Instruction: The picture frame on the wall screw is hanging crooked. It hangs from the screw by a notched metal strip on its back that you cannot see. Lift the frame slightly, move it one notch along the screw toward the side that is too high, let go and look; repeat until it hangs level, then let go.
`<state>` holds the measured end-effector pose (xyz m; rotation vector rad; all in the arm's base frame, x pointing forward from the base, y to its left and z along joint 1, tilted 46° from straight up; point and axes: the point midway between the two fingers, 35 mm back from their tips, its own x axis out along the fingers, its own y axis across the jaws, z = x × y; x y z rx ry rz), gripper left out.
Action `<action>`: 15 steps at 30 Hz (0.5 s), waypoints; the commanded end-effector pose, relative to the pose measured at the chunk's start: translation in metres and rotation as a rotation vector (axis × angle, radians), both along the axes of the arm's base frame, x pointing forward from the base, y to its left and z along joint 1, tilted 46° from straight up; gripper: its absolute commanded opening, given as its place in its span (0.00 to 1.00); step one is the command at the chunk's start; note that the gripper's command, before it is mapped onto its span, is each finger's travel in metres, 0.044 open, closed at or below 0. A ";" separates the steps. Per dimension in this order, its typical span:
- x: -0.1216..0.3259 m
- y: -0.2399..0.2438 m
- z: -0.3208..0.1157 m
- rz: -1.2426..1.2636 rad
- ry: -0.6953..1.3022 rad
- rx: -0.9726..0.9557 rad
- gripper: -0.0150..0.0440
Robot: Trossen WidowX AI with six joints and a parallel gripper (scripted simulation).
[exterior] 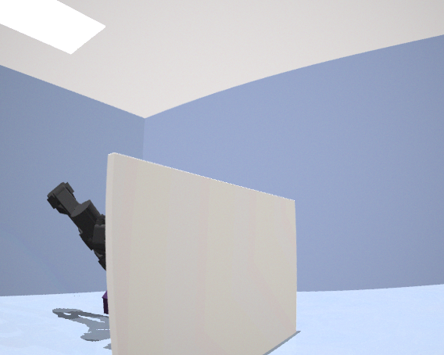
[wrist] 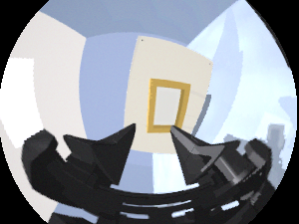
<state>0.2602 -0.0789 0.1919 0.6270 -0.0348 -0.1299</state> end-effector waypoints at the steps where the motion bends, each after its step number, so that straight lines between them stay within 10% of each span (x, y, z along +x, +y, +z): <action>1: 0.002 0.000 -0.003 0.004 -0.005 0.004 0.69; 15: 0.021 -0.004 0.002 0.004 -0.006 0.004 0.69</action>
